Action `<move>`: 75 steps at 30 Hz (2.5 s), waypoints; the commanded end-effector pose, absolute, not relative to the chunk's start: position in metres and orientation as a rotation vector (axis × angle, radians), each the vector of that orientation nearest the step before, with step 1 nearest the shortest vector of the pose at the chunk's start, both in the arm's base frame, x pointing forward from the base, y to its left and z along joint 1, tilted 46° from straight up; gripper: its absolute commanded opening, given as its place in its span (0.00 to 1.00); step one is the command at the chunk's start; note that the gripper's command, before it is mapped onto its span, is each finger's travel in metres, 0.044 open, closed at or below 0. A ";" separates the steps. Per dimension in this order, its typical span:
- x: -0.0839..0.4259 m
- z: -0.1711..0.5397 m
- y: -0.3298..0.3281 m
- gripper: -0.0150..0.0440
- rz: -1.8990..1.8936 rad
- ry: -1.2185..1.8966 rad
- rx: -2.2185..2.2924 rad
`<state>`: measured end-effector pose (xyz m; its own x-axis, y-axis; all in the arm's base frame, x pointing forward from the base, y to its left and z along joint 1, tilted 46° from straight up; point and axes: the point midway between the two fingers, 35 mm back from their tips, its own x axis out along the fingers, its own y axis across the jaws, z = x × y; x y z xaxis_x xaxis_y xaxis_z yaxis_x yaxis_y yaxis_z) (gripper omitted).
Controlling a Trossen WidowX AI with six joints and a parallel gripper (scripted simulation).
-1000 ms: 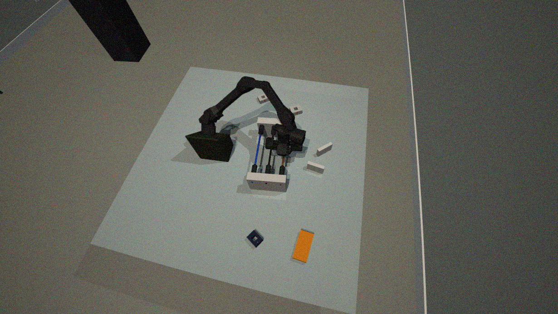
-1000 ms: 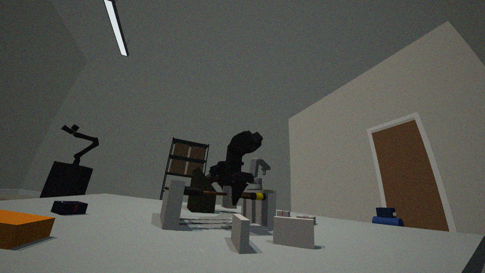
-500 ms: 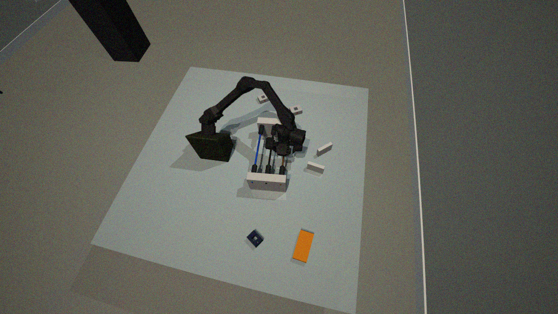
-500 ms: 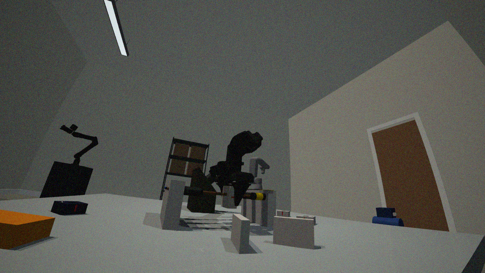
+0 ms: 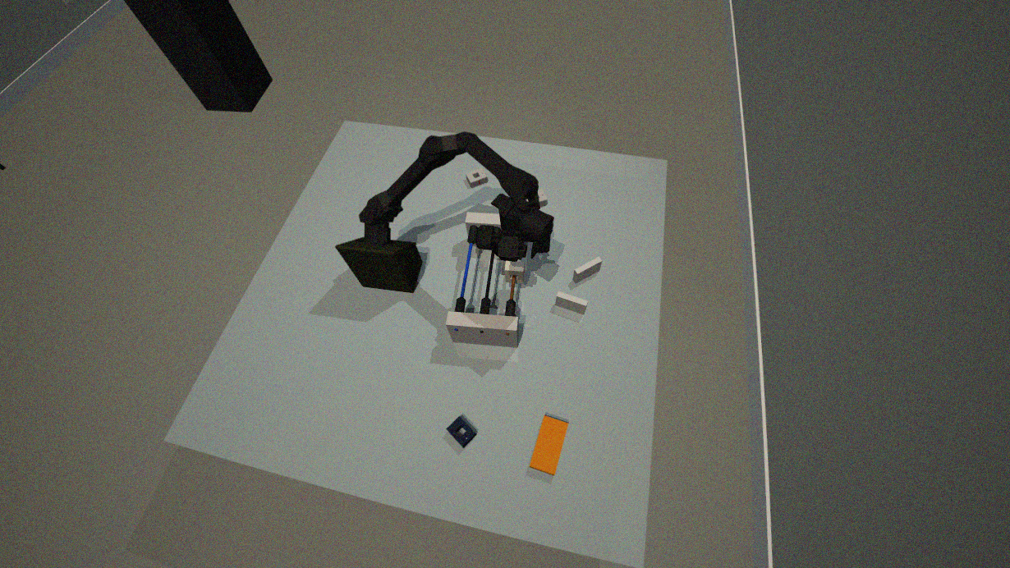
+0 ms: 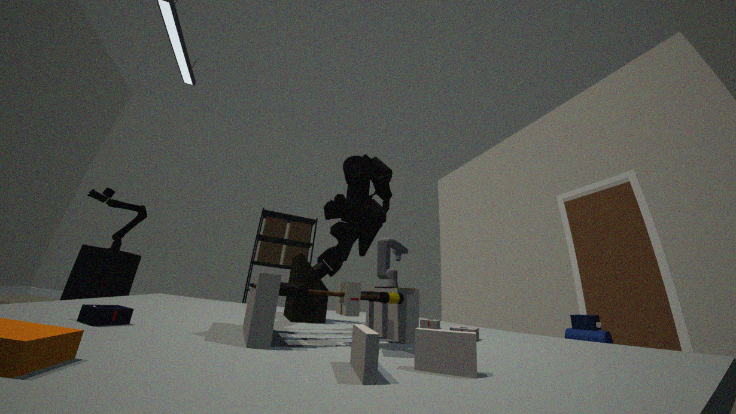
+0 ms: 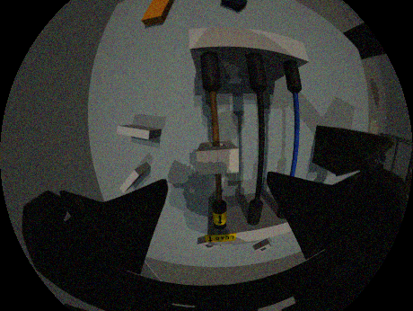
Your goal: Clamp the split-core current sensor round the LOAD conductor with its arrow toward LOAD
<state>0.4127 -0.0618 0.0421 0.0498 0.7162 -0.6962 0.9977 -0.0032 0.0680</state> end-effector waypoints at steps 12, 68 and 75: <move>0.411 0.047 -0.062 1.00 -0.647 1.746 1.753; 0.308 0.124 0.019 1.00 -0.458 0.960 0.968; 0.312 0.127 0.019 1.00 -0.452 0.975 0.973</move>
<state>0.3121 0.0186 0.1260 0.5162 0.0845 -0.8523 0.7077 0.5184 0.4800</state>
